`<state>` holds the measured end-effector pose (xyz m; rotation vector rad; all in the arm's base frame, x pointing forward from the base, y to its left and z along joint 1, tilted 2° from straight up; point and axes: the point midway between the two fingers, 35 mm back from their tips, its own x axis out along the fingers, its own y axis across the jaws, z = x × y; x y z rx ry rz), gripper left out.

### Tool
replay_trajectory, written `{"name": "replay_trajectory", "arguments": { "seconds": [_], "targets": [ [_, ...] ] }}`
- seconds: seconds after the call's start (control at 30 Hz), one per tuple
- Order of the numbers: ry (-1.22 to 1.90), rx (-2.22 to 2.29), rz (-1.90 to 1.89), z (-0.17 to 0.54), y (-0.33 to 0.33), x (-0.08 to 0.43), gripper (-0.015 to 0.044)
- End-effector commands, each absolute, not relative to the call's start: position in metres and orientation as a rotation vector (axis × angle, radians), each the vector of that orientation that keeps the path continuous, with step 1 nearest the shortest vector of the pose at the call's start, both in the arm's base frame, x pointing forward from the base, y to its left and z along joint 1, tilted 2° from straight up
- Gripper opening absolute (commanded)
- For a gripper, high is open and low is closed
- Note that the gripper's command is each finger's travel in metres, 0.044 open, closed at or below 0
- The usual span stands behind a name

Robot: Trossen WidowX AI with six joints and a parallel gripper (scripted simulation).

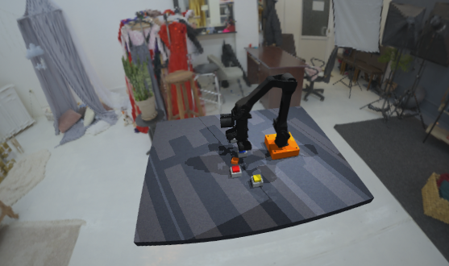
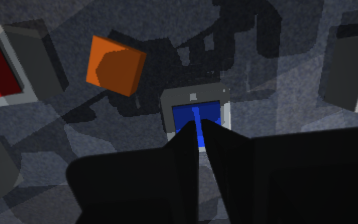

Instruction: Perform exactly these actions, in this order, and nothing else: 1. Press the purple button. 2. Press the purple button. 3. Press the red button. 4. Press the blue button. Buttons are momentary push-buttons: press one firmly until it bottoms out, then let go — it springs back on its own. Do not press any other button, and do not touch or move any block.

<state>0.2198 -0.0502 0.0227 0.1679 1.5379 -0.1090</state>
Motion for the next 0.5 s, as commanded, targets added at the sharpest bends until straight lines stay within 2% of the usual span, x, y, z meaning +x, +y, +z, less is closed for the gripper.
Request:
{"name": "replay_trajectory", "arguments": {
  "seconds": [0.0,0.3,0.47],
  "targets": [
    [1.542,0.172,-0.111,0.022,-0.050,0.219,0.0020],
    [1.542,0.172,-0.111,0.022,-0.050,0.219,0.0020],
    [1.541,0.172,-0.111,0.056,-0.051,0.218,0.0020]
  ]
}}
